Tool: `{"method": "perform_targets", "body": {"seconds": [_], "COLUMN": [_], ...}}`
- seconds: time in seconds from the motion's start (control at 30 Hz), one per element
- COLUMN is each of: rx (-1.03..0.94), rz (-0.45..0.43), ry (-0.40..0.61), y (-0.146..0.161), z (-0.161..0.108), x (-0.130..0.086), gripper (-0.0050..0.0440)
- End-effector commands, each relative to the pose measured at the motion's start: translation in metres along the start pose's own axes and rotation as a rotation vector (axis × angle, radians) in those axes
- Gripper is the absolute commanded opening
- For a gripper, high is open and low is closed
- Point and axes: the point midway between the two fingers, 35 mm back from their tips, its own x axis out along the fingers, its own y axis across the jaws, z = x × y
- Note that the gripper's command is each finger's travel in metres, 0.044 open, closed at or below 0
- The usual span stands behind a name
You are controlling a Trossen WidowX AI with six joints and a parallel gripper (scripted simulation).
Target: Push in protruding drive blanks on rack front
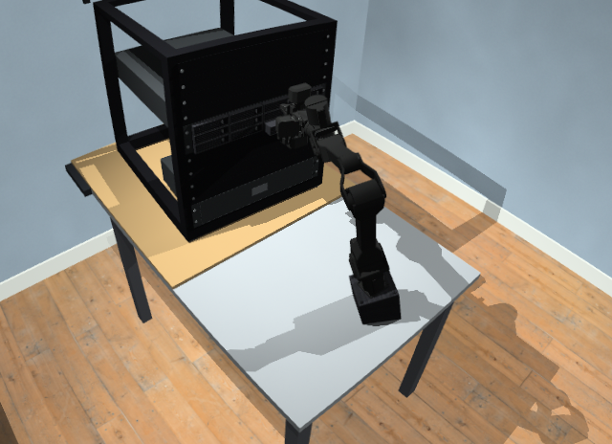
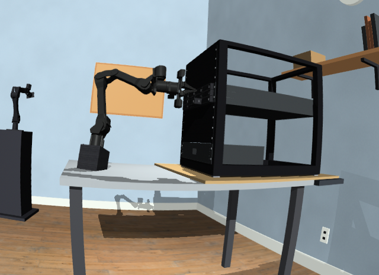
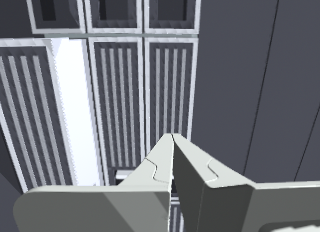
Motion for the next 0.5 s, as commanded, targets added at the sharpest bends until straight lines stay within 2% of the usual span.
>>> {"method": "perform_targets", "body": {"seconds": [0.0, 0.47], "rx": [-0.011, -0.011], "rz": [-0.022, -0.022], "ry": [-0.007, -0.007], "y": [-0.0101, -0.0101], "z": [0.0037, 0.0038], "x": [0.0013, 0.0043], "gripper": [-0.0050, -0.0050]}}
